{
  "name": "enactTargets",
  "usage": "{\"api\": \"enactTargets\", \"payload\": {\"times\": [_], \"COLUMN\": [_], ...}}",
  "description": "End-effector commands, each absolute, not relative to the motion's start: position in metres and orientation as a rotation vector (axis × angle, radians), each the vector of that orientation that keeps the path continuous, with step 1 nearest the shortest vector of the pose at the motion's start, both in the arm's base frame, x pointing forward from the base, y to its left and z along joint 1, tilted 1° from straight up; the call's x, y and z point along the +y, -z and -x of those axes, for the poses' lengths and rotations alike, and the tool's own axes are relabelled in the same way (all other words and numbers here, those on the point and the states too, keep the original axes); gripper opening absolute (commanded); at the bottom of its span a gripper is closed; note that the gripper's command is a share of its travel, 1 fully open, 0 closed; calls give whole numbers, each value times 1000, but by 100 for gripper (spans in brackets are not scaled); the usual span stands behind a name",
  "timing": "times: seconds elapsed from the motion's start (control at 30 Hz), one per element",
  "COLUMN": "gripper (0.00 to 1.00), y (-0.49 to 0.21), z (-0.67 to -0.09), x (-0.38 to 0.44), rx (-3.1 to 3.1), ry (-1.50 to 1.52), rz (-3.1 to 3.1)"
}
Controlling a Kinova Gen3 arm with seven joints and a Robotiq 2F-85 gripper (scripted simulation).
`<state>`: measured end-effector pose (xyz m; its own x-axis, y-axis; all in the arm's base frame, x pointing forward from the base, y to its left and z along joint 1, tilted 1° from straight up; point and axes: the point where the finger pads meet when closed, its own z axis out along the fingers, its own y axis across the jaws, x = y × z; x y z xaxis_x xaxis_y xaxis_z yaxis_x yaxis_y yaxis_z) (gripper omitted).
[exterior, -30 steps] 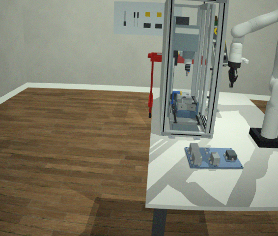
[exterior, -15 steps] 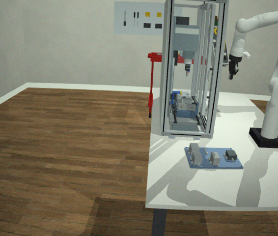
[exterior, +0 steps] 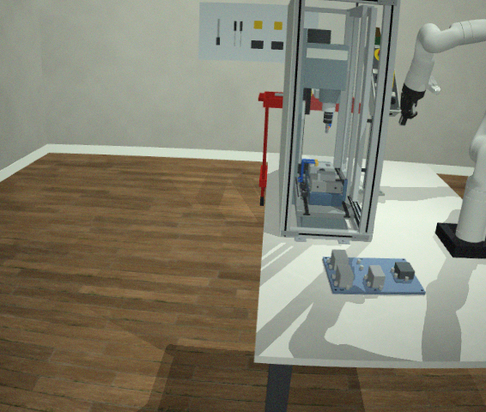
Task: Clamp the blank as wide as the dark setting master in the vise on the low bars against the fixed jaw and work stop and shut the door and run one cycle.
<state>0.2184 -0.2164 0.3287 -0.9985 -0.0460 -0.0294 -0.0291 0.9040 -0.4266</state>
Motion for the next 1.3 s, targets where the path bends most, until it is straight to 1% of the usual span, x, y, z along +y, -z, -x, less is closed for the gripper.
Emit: {"api": "enactTargets", "payload": {"times": [0.0,0.2,0.37,0.77,0.93,1.27], "gripper": [10,10,10,10,10,10], "y": [-331,-331,-377,-377,-422,-422], "z": [-217,-217,-218,-218,-220,-220], "x": [-217,-217,-238,-238,-259,-259], "rx": [3024,3024,2906,2906,2751,2751], "ry": [716,716,1045,1045,1357,1357], "rz": [63,63,127,127,188,188]}}
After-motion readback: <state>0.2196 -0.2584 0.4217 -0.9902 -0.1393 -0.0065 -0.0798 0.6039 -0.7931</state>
